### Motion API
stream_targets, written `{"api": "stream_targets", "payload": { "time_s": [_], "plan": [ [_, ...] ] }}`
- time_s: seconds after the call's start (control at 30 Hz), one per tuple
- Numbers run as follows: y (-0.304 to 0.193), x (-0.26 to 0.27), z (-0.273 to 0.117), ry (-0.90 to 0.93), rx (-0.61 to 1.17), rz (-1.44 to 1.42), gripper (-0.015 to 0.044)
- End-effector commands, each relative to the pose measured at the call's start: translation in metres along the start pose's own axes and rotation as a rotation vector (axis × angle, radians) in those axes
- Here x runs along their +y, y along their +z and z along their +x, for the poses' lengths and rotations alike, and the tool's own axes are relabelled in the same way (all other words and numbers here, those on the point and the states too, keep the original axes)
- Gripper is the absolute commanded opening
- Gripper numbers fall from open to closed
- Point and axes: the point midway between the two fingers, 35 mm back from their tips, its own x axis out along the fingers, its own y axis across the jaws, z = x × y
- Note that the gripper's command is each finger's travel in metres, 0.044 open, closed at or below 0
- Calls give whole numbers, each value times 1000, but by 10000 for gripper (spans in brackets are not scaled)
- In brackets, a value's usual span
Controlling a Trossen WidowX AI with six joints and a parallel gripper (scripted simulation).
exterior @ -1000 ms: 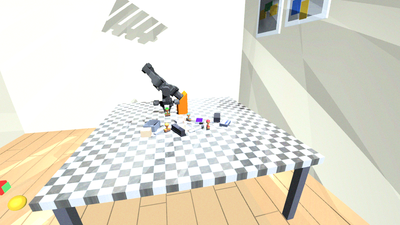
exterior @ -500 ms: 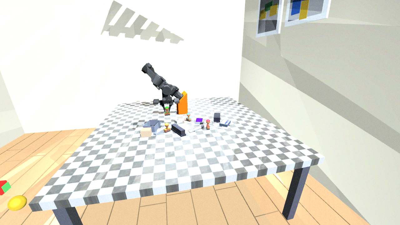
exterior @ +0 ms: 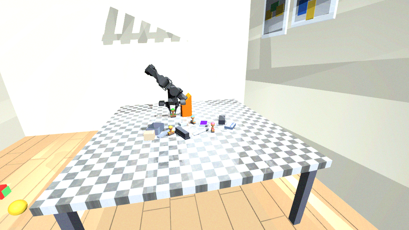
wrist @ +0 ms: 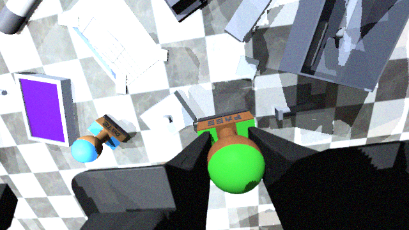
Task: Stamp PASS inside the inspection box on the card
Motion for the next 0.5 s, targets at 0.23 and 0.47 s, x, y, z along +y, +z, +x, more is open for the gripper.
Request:
{"api": "stream_targets", "payload": {
  "time_s": [0.23, 0.47],
  "plan": [
    [23, 47, -5, 27, 0, -7, 0],
    [32, 79, -7, 35, 1, -8, 0]
  ]
}}
